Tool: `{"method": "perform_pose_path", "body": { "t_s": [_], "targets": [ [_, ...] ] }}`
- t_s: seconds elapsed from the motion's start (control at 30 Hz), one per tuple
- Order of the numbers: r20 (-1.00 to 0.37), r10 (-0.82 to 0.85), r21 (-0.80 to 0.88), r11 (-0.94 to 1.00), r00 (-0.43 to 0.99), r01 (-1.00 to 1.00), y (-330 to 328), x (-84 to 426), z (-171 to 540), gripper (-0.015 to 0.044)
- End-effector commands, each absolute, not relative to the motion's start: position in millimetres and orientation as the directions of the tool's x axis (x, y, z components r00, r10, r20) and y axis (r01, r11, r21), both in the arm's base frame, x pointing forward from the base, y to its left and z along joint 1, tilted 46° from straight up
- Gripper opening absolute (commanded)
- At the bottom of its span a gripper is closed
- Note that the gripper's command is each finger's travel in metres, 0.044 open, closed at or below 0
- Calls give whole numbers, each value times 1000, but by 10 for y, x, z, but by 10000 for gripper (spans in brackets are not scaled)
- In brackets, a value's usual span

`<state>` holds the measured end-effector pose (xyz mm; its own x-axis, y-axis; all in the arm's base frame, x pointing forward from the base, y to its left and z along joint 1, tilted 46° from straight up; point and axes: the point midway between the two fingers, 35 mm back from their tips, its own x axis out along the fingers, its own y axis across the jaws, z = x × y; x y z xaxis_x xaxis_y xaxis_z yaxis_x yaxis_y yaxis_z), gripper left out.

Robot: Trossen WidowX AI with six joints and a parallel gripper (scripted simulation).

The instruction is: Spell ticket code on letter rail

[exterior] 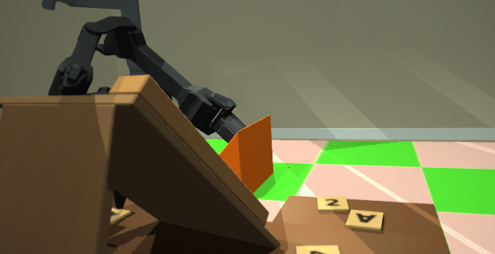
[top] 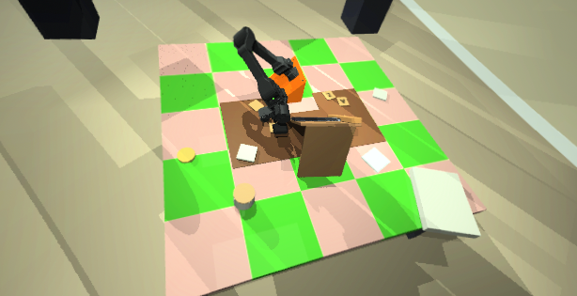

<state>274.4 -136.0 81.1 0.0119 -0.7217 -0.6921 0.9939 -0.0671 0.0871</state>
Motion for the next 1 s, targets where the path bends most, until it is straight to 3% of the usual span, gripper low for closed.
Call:
{"method": "perform_pose_path", "body": {
  "t_s": [0.0,0.17,0.4,0.87,0.97],
  "targets": [
    [-690,-724,94,-70,14,993,-1344,2746,837,0],
    [-694,-720,88,-43,31,995,-1341,2766,846,0],
    [-692,-704,99,126,159,987,-1293,2916,1047,0],
    [-688,-643,277,196,336,941,-956,2972,1346,0],
    [-682,-637,252,258,360,933,-947,2976,1367,0]
  ]
}}
